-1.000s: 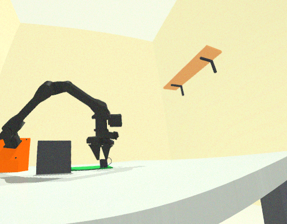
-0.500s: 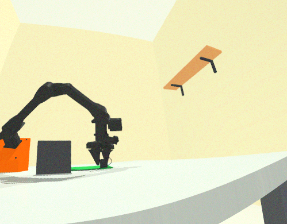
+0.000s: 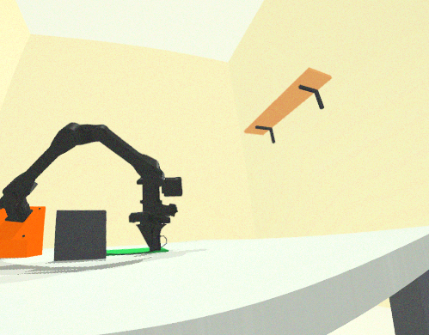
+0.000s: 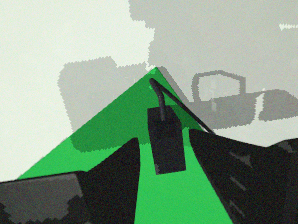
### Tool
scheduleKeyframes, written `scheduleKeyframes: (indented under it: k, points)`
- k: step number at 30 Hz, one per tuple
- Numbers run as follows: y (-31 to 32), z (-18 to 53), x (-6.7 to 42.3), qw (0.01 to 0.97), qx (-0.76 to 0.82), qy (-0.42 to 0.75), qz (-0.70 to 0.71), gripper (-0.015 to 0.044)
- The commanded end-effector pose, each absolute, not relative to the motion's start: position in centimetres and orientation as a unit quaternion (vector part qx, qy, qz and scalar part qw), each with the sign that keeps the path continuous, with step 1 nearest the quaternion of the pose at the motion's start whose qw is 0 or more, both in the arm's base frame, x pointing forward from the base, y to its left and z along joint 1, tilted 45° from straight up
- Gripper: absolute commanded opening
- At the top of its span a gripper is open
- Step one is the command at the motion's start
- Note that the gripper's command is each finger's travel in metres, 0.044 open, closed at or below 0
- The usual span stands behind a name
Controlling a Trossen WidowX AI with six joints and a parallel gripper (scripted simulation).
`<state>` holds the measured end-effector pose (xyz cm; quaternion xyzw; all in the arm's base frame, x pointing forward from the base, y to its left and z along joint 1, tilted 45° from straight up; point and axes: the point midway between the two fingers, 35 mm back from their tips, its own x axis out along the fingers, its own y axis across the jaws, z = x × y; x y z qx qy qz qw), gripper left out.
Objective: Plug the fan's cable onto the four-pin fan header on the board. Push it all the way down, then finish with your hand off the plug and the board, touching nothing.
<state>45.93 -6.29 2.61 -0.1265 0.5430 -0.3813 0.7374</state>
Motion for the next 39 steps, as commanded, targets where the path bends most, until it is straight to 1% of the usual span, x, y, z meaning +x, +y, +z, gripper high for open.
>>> scheduleKeyframes:
  k: [1, 4, 8, 12, 20, 29, 39]
  points:
    - [-6.3, 2.6, 45.9, 0.738, -0.126, 0.543, -0.381, 0.0072]
    - [-6.3, 2.6, 45.9, 0.738, -0.126, 0.543, -0.381, 0.0000]
    - [-6.1, 2.8, 45.9, 0.738, -0.126, 0.543, -0.381, 0.0000]
    - [-2.9, 5.9, 45.4, 0.736, -0.129, 0.545, -0.380, 0.0000]
    - [-2.6, 5.9, 45.0, 0.735, -0.138, 0.549, -0.374, 0.0000]
    - [-2.5, 5.7, 39.1, 0.704, -0.249, 0.602, -0.284, 0.0000]
    - [-3.0, 4.6, 31.3, 0.648, -0.368, 0.644, -0.175, 0.0000]
